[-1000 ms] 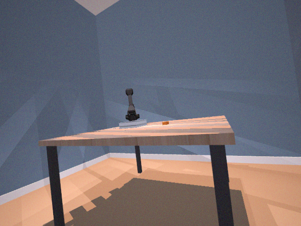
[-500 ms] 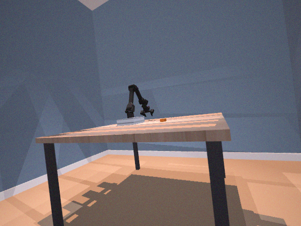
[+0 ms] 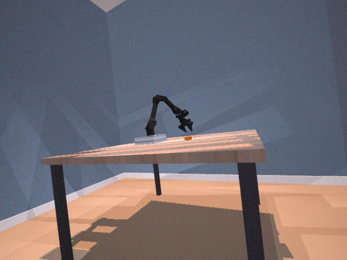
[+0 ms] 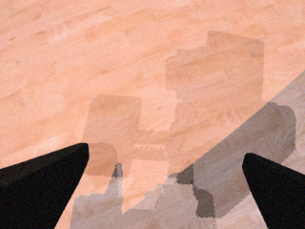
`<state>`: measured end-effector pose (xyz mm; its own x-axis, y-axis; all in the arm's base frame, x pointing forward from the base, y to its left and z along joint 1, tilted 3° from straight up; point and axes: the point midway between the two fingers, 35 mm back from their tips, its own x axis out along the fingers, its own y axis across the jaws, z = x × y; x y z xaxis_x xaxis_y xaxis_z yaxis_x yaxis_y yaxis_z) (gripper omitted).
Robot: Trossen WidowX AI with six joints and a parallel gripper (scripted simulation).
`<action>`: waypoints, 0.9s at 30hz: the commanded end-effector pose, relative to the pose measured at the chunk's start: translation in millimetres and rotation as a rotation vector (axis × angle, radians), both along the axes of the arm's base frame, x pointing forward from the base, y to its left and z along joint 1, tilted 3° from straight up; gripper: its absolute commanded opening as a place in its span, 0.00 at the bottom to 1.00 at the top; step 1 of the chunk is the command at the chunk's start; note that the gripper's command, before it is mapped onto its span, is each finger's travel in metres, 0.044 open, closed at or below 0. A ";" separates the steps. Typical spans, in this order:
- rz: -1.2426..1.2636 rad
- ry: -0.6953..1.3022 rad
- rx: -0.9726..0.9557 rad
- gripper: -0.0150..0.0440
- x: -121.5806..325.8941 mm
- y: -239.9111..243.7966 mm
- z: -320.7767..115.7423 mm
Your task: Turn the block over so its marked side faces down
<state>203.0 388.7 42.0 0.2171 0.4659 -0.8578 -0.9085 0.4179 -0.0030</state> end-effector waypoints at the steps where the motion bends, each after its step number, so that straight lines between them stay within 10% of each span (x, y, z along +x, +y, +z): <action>1: -0.145 0.029 -0.065 1.00 56.2 -46.5 -2.2; 14: -0.664 0.236 -0.207 1.00 165.2 -230.7 3.2; 27: -1.062 0.501 -0.289 1.00 164.9 -385.2 16.0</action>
<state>374.1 5.7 55.6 0.0109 0.0335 -0.9994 -0.0528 0.9981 0.0328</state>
